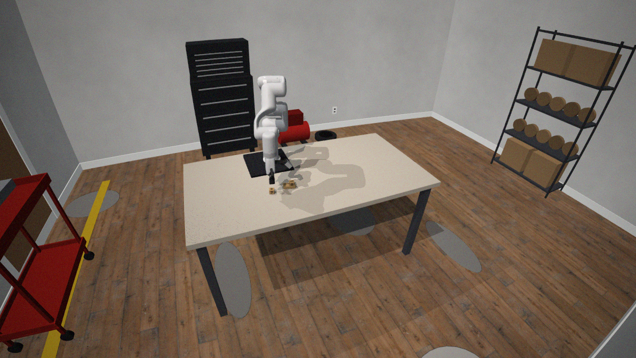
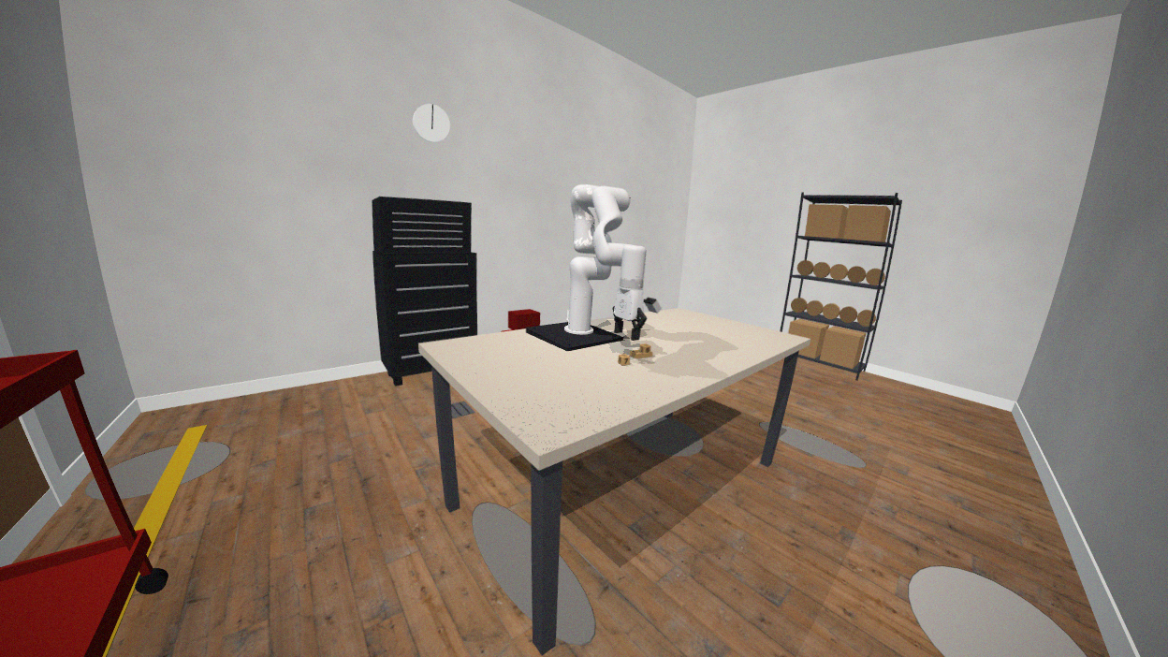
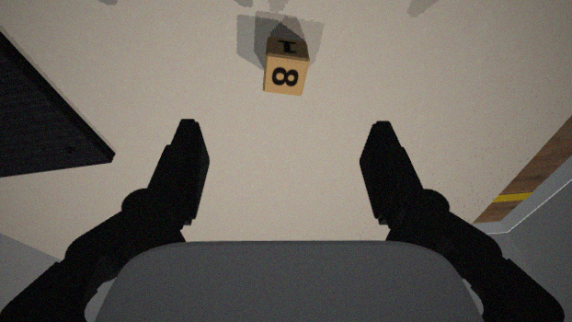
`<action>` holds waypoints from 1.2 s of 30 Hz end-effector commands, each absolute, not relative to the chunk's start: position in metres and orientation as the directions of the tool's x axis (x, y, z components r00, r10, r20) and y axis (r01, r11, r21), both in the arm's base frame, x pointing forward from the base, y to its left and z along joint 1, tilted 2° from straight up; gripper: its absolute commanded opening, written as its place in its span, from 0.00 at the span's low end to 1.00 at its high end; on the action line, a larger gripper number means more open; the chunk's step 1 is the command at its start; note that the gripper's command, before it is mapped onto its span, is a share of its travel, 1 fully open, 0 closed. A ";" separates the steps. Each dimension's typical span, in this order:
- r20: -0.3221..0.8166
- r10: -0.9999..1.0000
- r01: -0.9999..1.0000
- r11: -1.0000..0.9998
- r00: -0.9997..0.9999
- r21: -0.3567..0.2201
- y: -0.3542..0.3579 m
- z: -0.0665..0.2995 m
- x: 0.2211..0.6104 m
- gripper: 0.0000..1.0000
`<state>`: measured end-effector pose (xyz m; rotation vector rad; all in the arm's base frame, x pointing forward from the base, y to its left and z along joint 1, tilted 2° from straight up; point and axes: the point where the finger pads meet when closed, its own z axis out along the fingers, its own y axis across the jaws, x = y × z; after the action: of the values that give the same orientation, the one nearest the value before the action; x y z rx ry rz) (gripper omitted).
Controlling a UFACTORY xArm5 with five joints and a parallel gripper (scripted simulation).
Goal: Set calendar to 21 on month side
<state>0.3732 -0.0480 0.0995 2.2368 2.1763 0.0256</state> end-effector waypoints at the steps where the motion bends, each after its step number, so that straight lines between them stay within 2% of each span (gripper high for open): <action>1: -0.006 0.998 0.998 0.058 -0.058 0.029 -0.048 0.101 0.374 1.00; 3: -0.010 0.981 0.980 0.196 -0.196 0.028 -0.048 0.101 0.374 1.00; 16: -0.021 0.790 0.790 0.613 -0.613 0.021 -0.049 0.101 0.374 1.00; 19: -0.022 0.779 0.778 0.628 -0.627 0.021 -0.049 0.101 0.374 1.00; 21: -0.024 0.689 0.688 0.725 -0.725 0.018 -0.049 0.101 0.374 1.00; 27: -0.027 0.516 0.516 0.856 -0.856 0.012 -0.049 0.101 0.374 1.00; 33: -0.029 0.322 0.322 0.947 -0.946 0.006 -0.049 0.101 0.374 1.00; 36: -0.030 0.294 0.294 0.956 -0.955 0.005 -0.049 0.101 0.374 1.00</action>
<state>0.3728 -0.0486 0.1003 0.5652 3.0633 0.0022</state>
